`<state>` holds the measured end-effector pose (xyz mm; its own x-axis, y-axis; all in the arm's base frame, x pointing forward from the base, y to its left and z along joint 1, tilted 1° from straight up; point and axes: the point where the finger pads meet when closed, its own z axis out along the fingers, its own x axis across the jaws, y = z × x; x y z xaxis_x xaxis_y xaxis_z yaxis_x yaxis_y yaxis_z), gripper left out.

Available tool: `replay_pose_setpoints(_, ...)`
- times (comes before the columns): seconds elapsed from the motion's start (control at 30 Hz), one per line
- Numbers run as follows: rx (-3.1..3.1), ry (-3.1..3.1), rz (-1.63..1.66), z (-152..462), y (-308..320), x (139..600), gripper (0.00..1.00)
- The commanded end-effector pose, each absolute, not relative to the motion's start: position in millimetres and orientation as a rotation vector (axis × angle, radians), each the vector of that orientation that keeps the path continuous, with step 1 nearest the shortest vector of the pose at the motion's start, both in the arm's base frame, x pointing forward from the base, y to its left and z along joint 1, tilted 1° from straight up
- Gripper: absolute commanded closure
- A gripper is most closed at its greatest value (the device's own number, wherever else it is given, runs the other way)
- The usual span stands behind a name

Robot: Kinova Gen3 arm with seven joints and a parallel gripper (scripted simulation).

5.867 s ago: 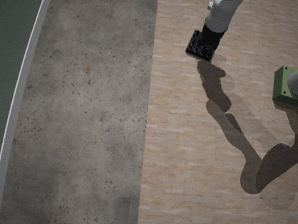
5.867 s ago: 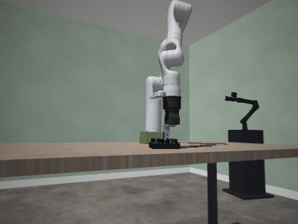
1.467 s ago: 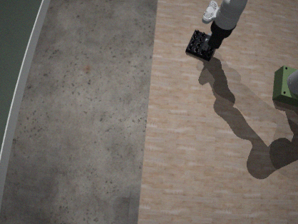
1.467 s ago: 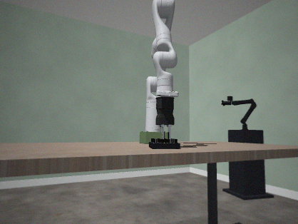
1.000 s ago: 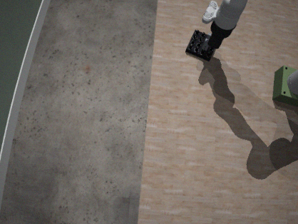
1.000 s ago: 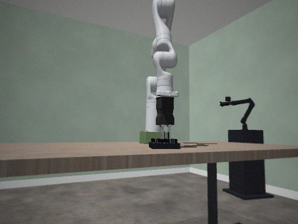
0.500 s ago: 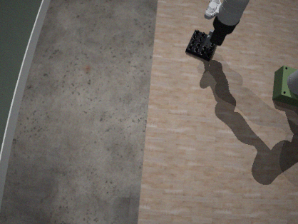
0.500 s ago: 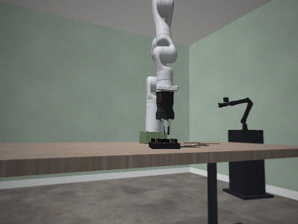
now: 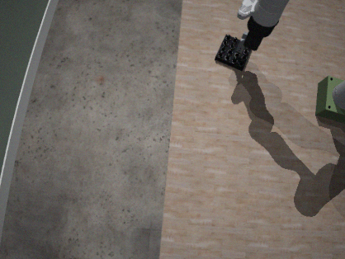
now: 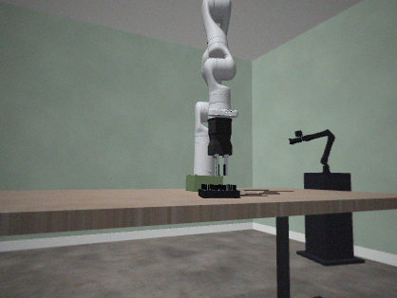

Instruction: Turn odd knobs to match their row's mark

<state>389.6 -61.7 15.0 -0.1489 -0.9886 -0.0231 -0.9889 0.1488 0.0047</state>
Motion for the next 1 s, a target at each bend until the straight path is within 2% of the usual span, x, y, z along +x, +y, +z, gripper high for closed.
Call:
replay_pose_setpoints(0.0, -2.052, 2.361, 0.027, 17, -64, 390, 0.54)
replay_pose_setpoints(0.47, -1.746, 2.603, 0.037, 35, -33, 366, 0.54)
replay_pose_setpoints(0.97, -1.726, 2.61, 0.03, 37, -32, 369, 0.54)
